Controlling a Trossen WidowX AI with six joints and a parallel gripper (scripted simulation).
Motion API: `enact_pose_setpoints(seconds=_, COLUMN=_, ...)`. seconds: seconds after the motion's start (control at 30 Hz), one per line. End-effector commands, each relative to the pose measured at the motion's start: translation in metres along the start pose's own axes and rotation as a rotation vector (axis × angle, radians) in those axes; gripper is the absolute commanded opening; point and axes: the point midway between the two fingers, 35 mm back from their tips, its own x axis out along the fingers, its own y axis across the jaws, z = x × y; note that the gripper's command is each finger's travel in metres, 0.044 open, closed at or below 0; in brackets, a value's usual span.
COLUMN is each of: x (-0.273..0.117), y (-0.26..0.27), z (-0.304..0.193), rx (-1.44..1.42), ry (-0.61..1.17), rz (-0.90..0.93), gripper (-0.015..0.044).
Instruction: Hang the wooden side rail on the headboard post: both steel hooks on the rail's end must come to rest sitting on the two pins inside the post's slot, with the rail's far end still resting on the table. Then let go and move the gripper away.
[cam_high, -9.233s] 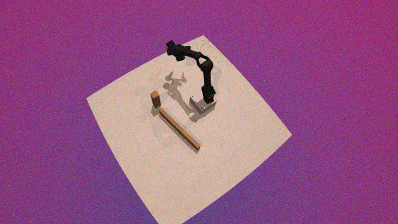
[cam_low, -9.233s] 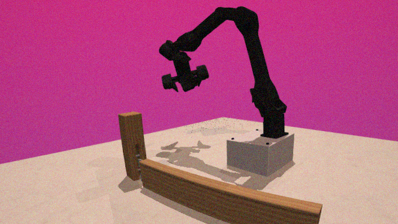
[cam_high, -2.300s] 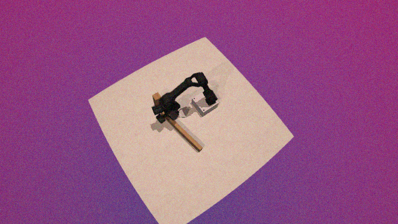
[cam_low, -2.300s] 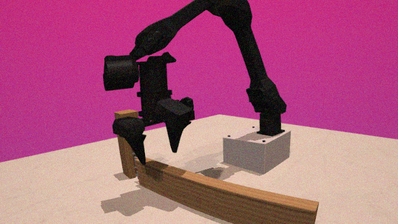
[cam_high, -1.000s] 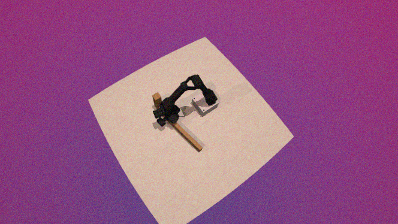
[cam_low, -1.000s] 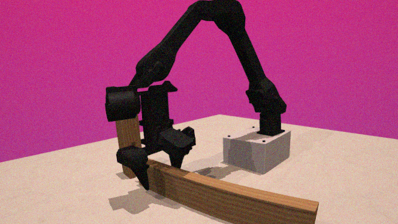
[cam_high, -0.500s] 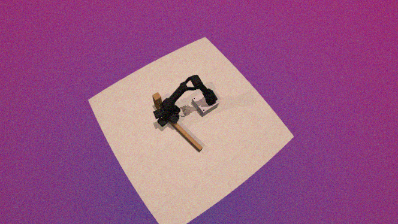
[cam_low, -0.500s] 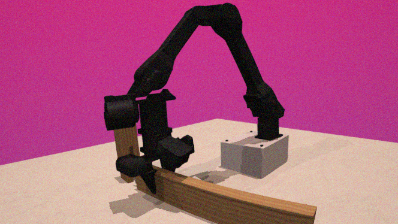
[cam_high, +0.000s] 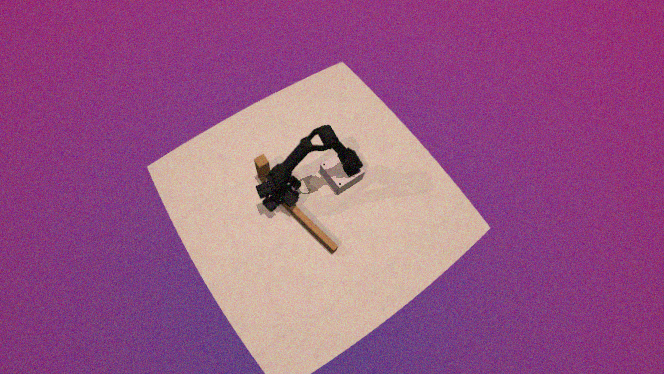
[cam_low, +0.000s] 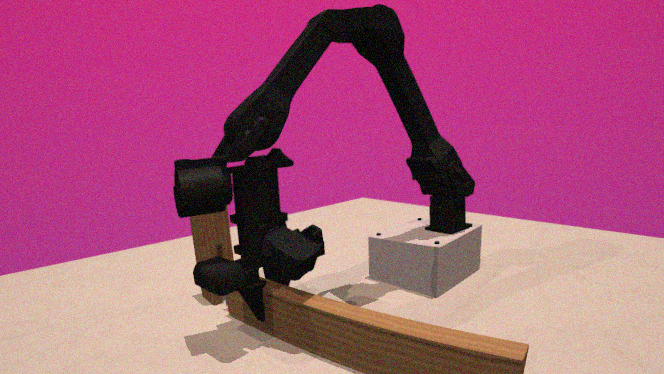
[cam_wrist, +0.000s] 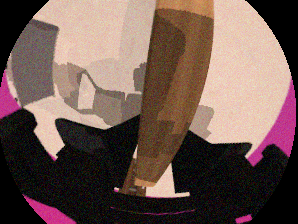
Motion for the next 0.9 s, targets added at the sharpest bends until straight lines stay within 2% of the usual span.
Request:
enact_pose_setpoints(seconds=0.0, x=0.0003, y=0.0002, z=0.0006, rx=0.002, ry=-0.004, rz=0.000, gripper=0.0000)
enact_pose_setpoints(seconds=0.63, x=-0.0001, y=-0.0001, z=0.0011, rx=0.090, ry=-0.004, rz=0.000, gripper=0.0000)
enact_pose_setpoints(seconds=0.87, x=-0.0002, y=-0.0014, z=0.0009, rx=0.210, ry=-0.004, rz=0.000, gripper=0.0000)
